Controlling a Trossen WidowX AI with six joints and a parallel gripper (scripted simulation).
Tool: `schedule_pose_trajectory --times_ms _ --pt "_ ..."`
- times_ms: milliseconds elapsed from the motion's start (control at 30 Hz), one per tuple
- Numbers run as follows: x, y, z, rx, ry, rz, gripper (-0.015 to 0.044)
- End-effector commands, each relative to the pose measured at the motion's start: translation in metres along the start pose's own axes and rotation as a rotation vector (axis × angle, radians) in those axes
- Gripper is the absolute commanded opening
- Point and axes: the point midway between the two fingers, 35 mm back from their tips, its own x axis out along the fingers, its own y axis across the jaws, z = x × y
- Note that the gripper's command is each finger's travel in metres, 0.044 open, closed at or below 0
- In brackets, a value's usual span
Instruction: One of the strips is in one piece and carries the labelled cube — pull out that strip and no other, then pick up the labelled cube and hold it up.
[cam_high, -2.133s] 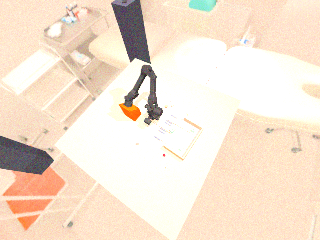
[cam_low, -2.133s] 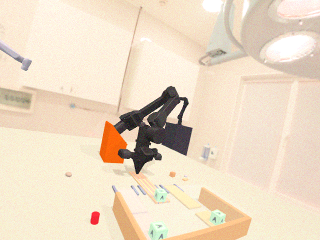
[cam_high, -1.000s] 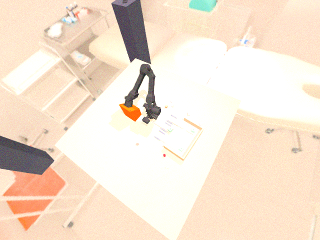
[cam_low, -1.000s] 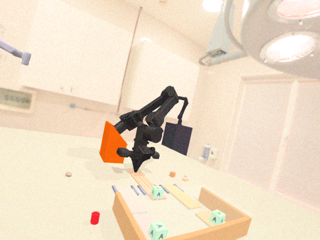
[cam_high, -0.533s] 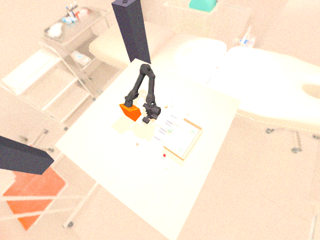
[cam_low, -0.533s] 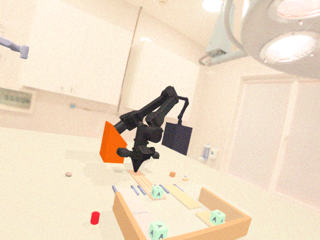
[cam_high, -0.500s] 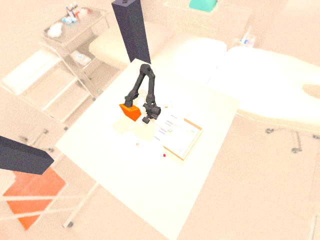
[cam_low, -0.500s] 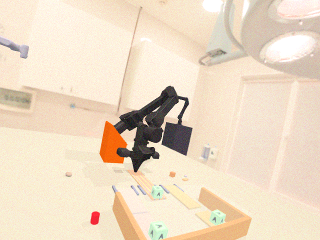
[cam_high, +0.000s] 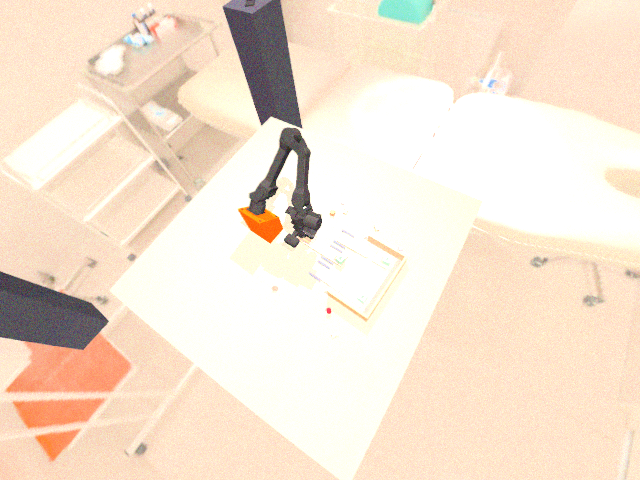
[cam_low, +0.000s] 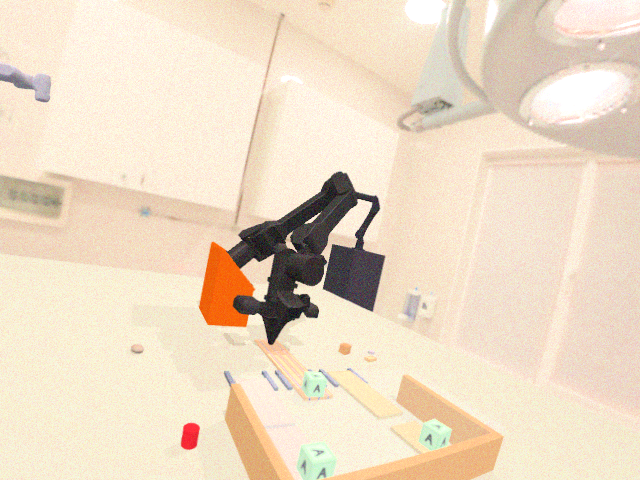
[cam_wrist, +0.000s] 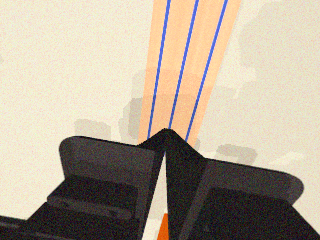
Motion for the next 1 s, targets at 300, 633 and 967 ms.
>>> schedule_pose_trajectory --times_ms 300,633,967 --pt "-0.035 -0.001 0.003 0.006 0.022 -0.005 0.0" --pt "-0.041 -0.002 0.027 0.156 0.025 -0.005 0.0131" --pt "-0.044 -0.002 0.06 0.158 0.024 -0.006 0.0394"
